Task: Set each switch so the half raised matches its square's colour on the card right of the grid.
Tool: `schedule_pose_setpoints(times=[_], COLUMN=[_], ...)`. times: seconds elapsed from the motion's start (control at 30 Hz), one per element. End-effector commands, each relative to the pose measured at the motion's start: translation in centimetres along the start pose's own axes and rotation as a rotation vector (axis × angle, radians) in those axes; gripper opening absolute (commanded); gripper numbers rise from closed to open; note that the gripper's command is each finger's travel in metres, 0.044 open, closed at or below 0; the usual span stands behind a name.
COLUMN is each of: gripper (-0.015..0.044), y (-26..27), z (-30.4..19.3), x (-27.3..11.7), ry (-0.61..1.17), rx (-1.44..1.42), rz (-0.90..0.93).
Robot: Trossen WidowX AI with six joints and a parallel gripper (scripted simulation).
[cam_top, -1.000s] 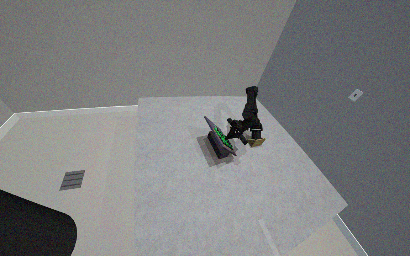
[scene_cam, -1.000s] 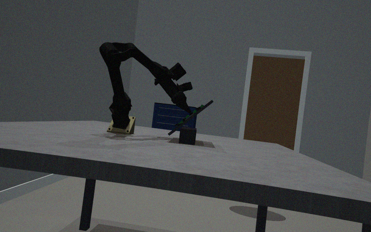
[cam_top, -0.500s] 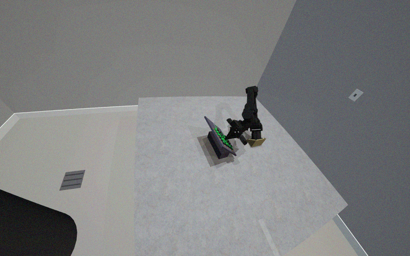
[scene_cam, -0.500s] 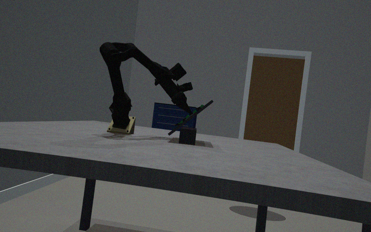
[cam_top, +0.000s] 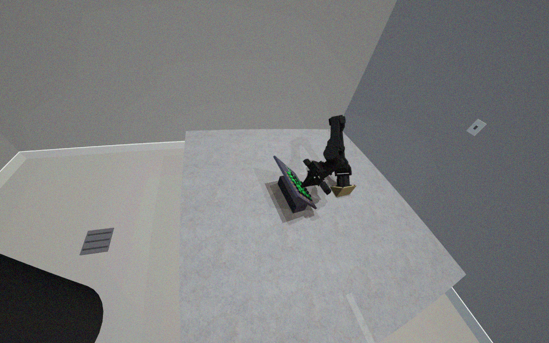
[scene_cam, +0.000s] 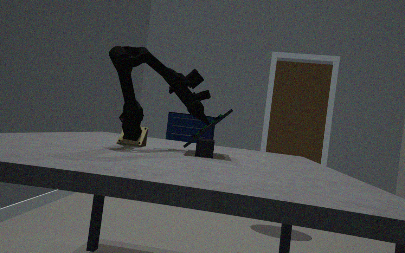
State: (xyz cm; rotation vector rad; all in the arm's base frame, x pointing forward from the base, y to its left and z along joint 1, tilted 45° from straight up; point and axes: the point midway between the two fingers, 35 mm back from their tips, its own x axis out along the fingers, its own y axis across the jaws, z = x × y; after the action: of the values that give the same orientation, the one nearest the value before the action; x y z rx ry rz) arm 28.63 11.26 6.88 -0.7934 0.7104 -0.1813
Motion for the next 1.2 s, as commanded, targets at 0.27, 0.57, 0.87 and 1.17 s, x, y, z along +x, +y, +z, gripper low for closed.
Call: schedule_pose_setpoints(times=[0.27,0.57,0.87,1.17], gripper=[0.0000,0.0000,0.0000,0.0000], y=[0.1,0.5,0.1,-6.0], z=[0.0,0.2,0.2,0.2], x=[0.2,-2.4,-6.2,-6.2], ry=[0.000,0.018,0.029,0.030], rx=[-0.001,0.002,-0.002,-0.005], rz=[0.003,0.012,0.006,0.004])
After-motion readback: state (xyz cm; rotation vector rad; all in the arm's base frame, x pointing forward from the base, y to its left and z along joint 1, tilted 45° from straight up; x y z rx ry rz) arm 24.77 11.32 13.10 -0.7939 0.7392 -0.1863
